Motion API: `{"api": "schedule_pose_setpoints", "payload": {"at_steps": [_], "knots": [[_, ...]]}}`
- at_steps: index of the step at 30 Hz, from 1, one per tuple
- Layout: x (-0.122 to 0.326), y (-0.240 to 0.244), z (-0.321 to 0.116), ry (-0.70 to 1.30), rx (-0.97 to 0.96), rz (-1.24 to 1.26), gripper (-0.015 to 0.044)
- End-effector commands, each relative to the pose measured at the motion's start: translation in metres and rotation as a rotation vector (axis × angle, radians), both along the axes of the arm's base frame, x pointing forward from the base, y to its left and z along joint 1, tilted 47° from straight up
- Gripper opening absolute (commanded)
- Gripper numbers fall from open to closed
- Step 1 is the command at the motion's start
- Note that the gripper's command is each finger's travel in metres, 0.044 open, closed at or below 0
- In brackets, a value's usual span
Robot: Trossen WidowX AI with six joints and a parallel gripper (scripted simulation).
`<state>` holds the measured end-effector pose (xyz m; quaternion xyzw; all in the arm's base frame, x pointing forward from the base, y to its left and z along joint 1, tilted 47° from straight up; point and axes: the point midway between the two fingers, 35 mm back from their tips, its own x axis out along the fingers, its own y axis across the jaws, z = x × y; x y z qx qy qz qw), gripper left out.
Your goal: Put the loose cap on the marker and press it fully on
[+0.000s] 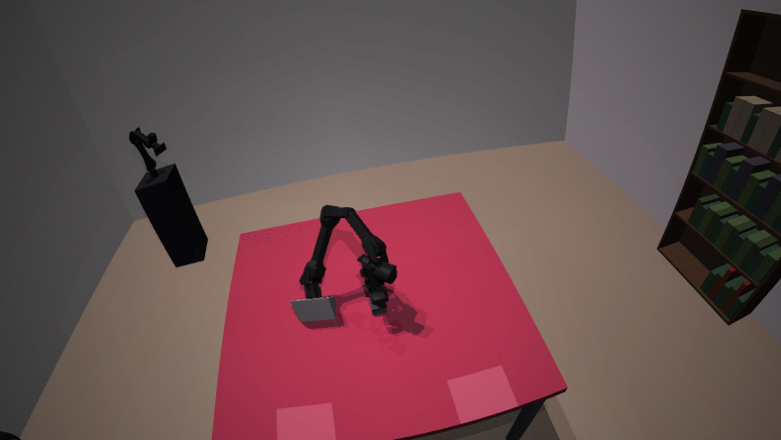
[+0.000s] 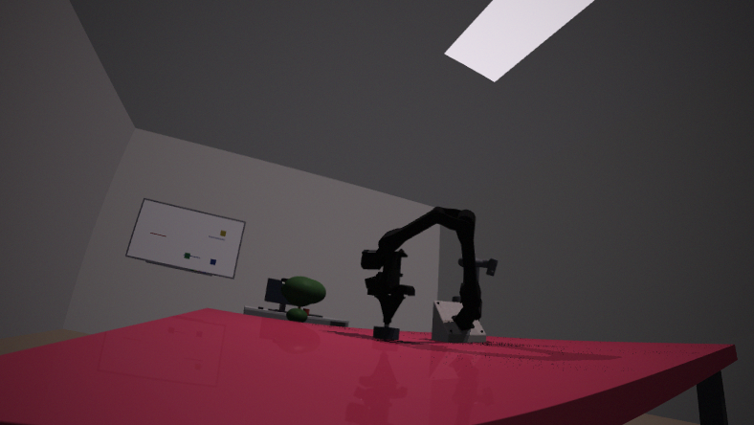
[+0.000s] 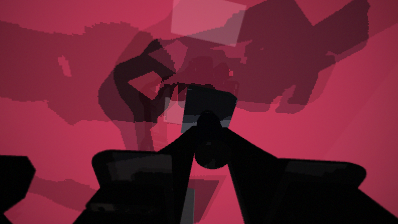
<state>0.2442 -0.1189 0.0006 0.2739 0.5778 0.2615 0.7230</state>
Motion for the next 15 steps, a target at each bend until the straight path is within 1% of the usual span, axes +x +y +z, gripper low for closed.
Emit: {"api": "schedule_pose_setpoints", "payload": {"at_steps": [1,12,13,15], "knots": [[0.0,0.0,0.0,0.0,0.0,0.0,0.0131],[0.0,0.0,0.0,0.0,0.0,0.0,0.042],[0.0,0.0,0.0,0.0,0.0,0.0,0.044],[-0.0002,-0.0019,0.0016,0.0,0.0,0.0,0.044]]}}
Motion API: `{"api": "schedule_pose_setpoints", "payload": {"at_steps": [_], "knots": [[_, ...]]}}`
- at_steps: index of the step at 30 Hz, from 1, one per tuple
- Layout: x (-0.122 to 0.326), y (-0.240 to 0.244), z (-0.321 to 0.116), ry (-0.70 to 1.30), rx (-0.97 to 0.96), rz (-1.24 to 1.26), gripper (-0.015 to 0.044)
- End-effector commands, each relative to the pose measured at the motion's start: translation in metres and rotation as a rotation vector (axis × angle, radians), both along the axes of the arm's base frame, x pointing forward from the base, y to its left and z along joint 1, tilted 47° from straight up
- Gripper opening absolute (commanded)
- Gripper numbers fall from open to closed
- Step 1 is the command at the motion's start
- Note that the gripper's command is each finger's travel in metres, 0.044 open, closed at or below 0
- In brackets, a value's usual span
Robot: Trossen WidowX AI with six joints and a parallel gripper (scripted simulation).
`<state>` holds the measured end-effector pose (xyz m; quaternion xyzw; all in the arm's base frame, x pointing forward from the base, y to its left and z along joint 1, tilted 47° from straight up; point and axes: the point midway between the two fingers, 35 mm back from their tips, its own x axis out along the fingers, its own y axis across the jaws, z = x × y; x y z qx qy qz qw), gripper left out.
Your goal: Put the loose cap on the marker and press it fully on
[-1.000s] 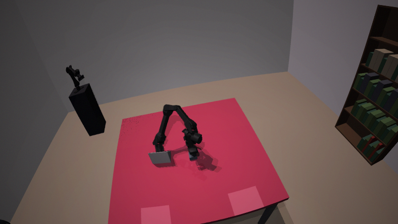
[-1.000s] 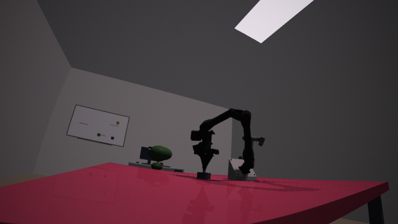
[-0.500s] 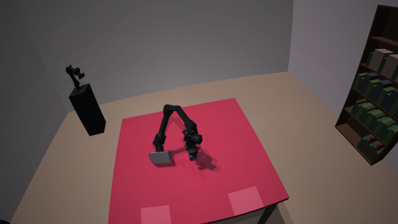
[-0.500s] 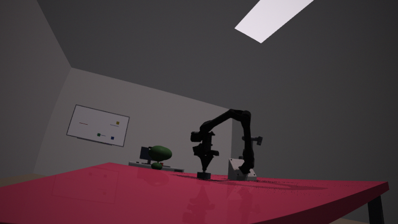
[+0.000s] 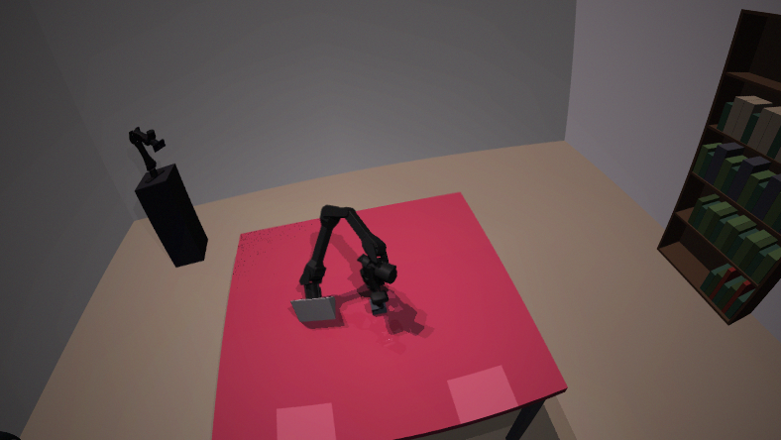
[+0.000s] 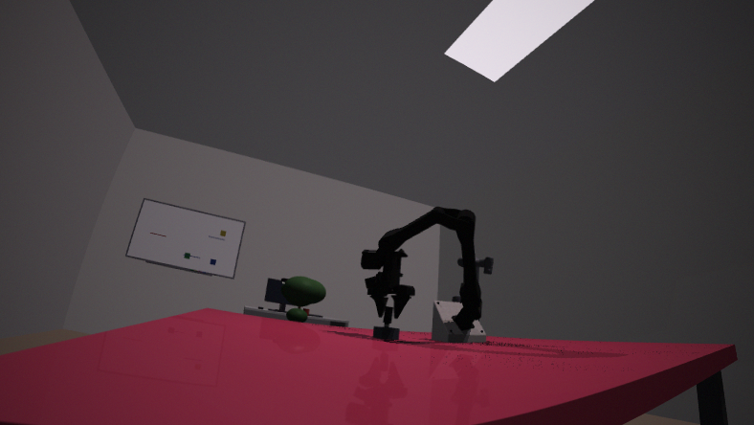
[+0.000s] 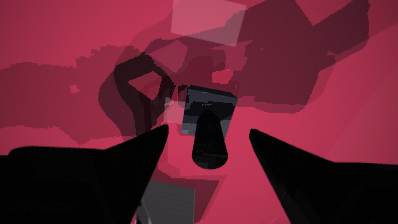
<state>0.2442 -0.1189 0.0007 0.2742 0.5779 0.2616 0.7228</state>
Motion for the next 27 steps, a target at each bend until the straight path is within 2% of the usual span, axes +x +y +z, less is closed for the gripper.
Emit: {"api": "schedule_pose_setpoints", "payload": {"at_steps": [1,6,10,15,27], "knots": [[-0.001,-0.008,0.006,0.0,-0.002,0.0,0.044],[-0.014,-0.051,0.049,0.002,-0.003,0.0,0.044],[-0.015,-0.053,0.051,0.002,-0.002,0.0,0.044],[-0.014,-0.045,0.046,0.097,0.027,-0.099,0.0309],[-0.014,-0.045,0.046,0.097,0.027,-0.099,0.0]]}}
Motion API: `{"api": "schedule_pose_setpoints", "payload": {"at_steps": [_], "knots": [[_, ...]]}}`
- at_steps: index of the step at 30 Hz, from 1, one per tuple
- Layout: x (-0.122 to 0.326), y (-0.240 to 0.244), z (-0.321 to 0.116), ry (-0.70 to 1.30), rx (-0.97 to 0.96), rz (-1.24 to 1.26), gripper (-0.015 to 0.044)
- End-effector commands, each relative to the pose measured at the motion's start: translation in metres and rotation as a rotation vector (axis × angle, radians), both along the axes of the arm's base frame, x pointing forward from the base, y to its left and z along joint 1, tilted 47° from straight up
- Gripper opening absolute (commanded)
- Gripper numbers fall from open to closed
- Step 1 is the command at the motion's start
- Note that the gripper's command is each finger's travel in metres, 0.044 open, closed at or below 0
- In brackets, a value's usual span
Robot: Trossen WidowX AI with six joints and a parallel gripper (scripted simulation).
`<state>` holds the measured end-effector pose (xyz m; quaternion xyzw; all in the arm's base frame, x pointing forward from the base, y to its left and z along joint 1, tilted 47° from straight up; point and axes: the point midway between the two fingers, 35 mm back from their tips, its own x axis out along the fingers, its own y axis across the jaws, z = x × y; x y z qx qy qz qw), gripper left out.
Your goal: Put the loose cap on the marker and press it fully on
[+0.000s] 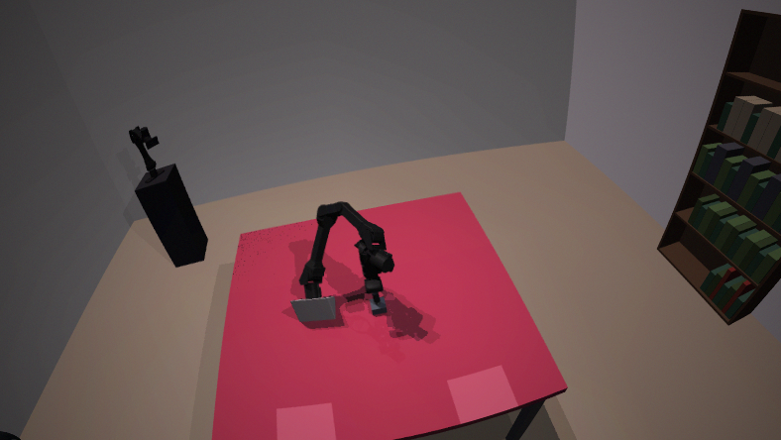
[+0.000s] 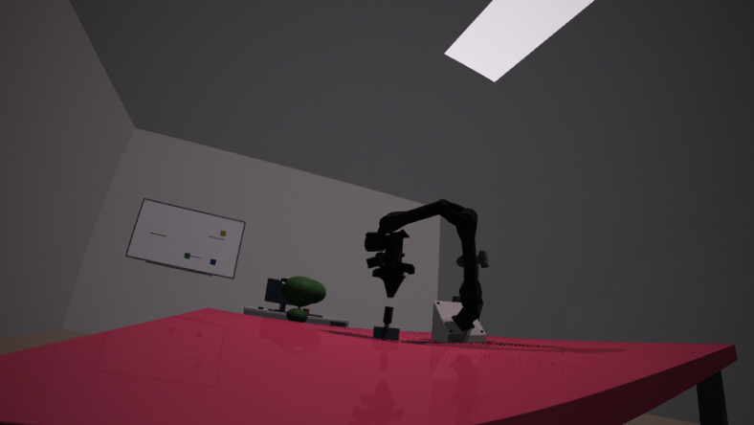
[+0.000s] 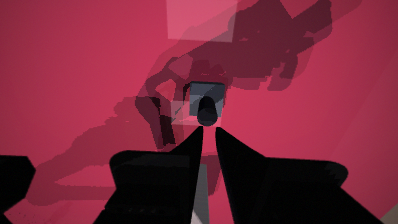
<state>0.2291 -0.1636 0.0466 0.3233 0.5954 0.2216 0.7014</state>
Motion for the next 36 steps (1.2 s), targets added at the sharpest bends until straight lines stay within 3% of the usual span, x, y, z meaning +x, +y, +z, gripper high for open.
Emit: {"api": "schedule_pose_setpoints", "payload": {"at_steps": [1,36], "knots": [[0.001,0.0,0.001,-0.001,0.0,-0.005,0.0],[0.008,0.026,-0.025,-0.002,0.001,-0.005,0.0]]}}
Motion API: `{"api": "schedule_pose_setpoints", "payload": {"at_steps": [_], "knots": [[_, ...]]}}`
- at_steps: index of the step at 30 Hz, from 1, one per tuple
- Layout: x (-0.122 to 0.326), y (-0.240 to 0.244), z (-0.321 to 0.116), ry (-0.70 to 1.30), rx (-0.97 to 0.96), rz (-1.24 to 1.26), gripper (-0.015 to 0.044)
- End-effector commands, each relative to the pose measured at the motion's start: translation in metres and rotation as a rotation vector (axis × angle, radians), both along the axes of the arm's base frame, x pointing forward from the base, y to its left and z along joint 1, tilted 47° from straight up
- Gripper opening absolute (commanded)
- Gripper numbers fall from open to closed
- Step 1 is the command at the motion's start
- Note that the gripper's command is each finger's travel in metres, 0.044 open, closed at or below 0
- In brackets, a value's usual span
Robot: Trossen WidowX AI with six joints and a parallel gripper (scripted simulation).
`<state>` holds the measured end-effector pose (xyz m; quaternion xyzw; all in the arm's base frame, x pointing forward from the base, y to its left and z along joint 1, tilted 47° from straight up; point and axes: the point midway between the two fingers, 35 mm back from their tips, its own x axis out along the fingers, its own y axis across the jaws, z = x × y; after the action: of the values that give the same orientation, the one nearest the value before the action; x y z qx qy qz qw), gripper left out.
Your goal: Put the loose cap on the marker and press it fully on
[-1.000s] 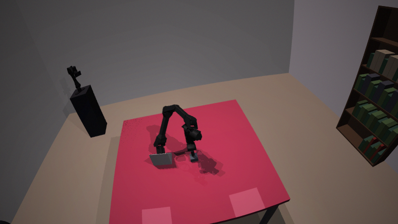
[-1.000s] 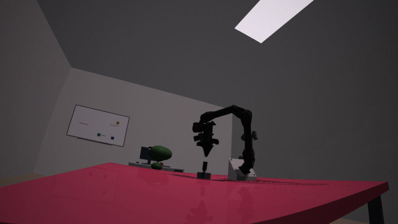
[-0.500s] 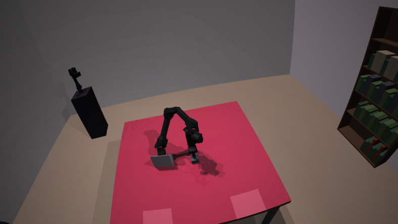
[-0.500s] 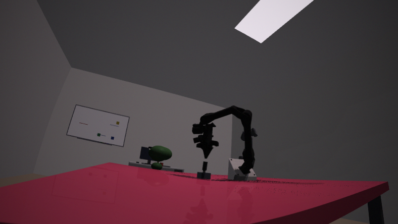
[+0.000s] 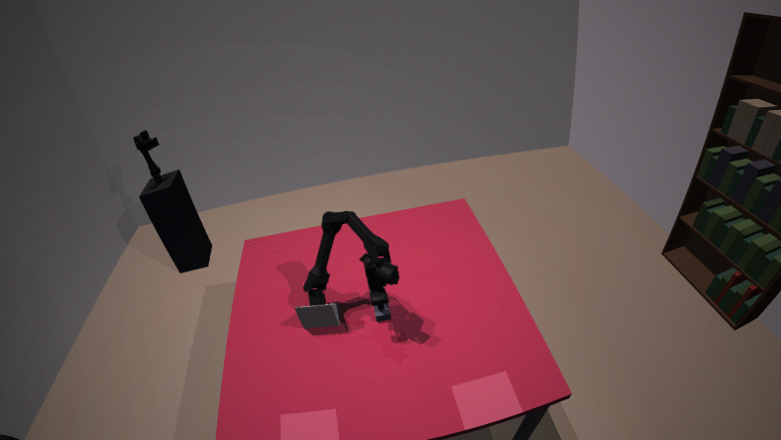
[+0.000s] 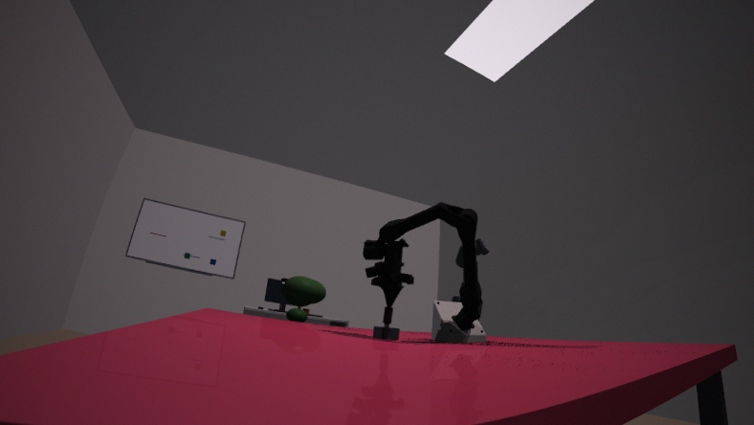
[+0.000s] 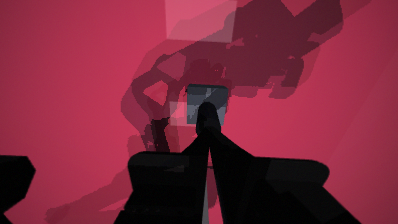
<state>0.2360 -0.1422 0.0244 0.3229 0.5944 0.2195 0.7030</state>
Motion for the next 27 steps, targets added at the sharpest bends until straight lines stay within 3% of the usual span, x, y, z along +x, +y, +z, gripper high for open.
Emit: {"api": "schedule_pose_setpoints", "payload": {"at_steps": [1,9,16,20,27], "knots": [[0.002,0.006,-0.004,0.0,0.004,-0.001,0.0],[0.001,0.0,-0.001,-0.003,-0.003,-0.003,0.0],[-0.015,-0.056,0.054,0.029,-0.002,-0.074,0.0],[-0.018,-0.06,0.06,0.033,0.002,-0.082,0.0],[-0.018,-0.06,0.06,0.033,0.002,-0.082,0.0184]]}}
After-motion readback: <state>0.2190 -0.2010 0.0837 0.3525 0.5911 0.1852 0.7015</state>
